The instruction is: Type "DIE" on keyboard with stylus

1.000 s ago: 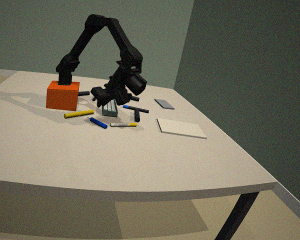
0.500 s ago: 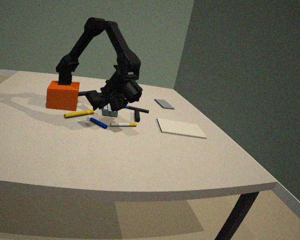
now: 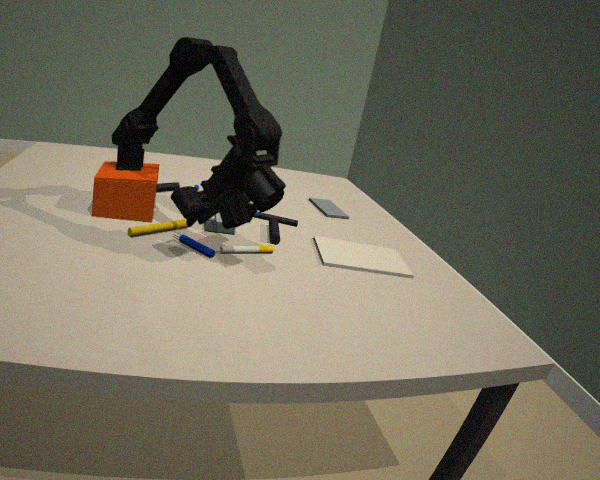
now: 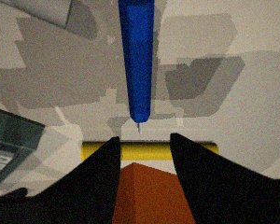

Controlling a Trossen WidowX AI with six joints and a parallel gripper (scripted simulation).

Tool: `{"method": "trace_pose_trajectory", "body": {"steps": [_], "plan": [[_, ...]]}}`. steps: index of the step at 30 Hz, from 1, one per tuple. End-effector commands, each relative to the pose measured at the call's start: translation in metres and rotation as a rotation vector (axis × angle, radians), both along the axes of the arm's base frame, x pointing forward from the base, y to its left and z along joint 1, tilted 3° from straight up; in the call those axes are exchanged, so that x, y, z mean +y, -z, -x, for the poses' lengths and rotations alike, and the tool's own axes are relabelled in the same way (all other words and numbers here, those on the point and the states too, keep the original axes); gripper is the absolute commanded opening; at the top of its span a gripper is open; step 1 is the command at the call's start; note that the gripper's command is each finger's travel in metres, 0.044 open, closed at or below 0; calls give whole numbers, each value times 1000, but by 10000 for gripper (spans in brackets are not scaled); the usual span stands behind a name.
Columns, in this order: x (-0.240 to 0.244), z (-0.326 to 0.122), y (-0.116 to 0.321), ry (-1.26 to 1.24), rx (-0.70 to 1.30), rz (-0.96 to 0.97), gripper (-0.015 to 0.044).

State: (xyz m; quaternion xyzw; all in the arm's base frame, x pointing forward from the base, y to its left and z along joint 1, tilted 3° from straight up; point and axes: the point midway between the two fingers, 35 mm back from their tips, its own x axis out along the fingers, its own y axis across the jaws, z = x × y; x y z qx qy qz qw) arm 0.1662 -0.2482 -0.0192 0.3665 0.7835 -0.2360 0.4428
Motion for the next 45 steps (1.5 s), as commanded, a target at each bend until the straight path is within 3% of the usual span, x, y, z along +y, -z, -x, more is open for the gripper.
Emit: {"method": "trace_pose_trajectory", "body": {"steps": [1,45], "plan": [[0,0,4,-4,-4,-2,150],[0,1,37,-4,-3,-2,150]]}}
